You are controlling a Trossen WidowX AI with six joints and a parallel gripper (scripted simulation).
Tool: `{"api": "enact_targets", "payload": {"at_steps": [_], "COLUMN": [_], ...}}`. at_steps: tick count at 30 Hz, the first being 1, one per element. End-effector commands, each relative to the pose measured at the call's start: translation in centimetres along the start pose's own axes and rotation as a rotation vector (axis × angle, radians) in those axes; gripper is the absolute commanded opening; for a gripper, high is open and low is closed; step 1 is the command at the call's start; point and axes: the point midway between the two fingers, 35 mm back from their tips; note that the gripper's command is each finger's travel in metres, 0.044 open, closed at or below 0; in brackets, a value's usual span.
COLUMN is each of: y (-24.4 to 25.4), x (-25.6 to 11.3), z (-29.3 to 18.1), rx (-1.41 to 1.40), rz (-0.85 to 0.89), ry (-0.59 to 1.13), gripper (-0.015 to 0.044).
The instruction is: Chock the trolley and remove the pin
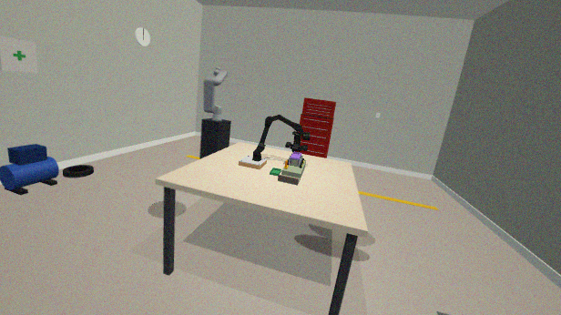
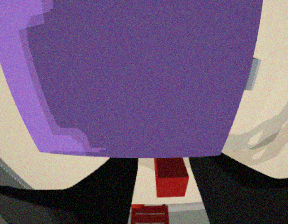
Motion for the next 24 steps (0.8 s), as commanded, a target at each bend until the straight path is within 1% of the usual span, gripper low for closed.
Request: {"api": "enact_targets", "payload": {"at_steps": [1,2,11,12,24], "y": [0.02,0.02,0.02,0.02,-0.07], "x": [-0.06,-0.06,-0.06,-0.08,-1.05], "z": [0.02,0.02,0.02,0.01,-0.16], "rx": [0.0,0.0,0.0,0.0,0.006], "rz": [0.001,0.001,0.001,0.001,-0.001], "ry": [0.0,0.0,0.0,0.0,0.002], "gripper": [0.0111,0.0085,0.0025,0.0,0.0]}}
Point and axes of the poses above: the point midway between the two fingers, 35 mm back from their tips, its own x axis out along the fingers, its own y axis across the jaws, z = x × y, and after that the axes turned 14 degrees about -x, right-handed
